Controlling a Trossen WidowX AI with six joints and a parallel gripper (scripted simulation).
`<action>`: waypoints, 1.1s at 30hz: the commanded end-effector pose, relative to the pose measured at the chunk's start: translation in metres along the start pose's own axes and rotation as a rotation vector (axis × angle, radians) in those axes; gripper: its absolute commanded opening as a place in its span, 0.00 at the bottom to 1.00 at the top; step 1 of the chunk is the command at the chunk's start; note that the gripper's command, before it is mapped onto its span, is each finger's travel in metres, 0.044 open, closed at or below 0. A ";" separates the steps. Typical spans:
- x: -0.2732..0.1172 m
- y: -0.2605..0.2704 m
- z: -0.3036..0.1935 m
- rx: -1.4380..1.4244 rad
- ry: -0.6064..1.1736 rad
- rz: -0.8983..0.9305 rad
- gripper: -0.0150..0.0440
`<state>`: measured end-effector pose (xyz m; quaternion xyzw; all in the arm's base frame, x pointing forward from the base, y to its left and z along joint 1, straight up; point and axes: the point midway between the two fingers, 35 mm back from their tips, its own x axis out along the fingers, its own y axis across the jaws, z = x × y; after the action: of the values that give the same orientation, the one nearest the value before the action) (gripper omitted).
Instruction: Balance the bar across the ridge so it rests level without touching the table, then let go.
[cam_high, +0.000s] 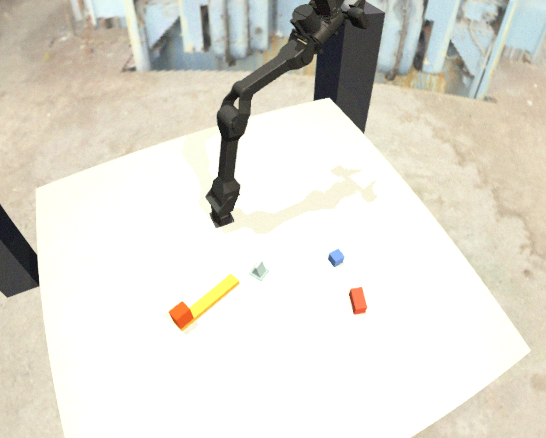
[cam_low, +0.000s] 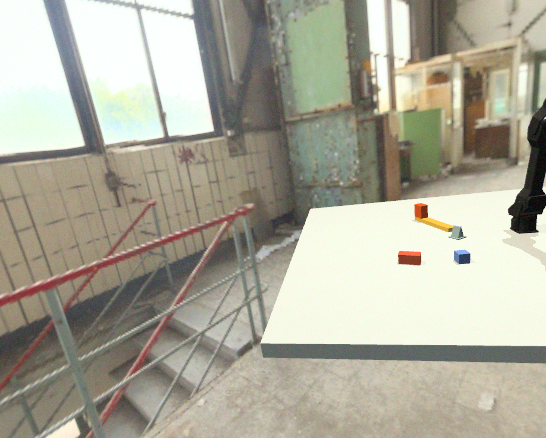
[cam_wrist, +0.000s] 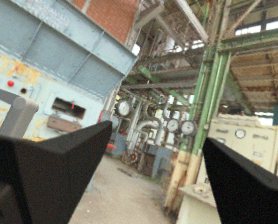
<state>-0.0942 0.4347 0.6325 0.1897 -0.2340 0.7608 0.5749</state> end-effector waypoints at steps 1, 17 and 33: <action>-0.007 -0.028 -0.012 -0.093 0.060 -0.060 0.79; -0.046 -0.135 -0.056 -0.391 0.306 -0.248 0.79; -0.113 -0.217 -0.076 -0.617 0.559 -0.364 0.79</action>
<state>0.1281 0.4495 0.5447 -0.1347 -0.2511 0.5783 0.7645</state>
